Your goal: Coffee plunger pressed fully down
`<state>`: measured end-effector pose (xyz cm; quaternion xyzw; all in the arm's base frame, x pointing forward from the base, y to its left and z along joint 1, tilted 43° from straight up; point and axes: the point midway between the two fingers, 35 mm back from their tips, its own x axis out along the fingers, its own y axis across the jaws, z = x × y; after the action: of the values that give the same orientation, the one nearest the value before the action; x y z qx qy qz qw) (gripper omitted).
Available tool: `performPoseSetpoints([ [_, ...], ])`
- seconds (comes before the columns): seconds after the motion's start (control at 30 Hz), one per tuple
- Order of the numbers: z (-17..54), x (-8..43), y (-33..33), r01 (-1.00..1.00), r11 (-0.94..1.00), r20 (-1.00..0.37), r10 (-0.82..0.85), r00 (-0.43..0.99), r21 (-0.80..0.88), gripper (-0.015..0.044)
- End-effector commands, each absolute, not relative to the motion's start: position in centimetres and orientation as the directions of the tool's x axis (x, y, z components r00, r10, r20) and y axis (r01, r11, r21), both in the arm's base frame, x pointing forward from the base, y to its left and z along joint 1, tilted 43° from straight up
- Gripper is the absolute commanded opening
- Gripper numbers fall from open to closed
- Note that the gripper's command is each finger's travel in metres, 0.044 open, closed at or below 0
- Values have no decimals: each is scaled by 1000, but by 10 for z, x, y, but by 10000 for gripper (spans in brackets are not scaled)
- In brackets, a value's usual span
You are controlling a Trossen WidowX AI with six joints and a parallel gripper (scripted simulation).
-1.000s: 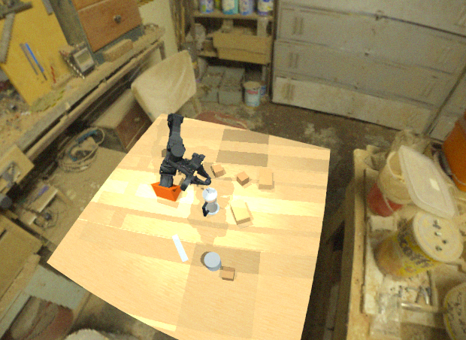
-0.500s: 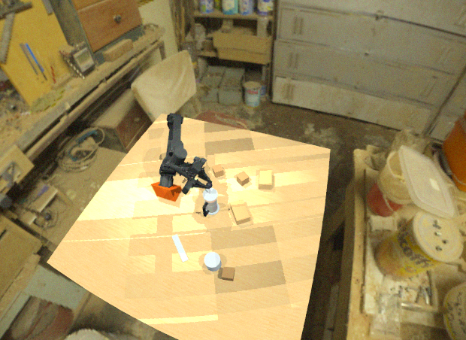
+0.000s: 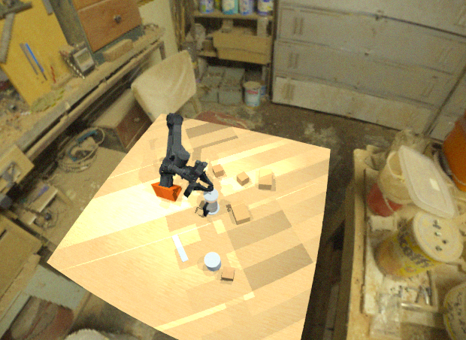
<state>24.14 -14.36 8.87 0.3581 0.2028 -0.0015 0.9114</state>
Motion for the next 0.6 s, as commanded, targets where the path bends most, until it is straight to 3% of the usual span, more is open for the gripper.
performPoseSetpoints([
  [0.0,72,241,-129,162,720,-394,166,904,675,123],
  [0.57,71,249,-129,160,719,-391,166,905,676,123],
])
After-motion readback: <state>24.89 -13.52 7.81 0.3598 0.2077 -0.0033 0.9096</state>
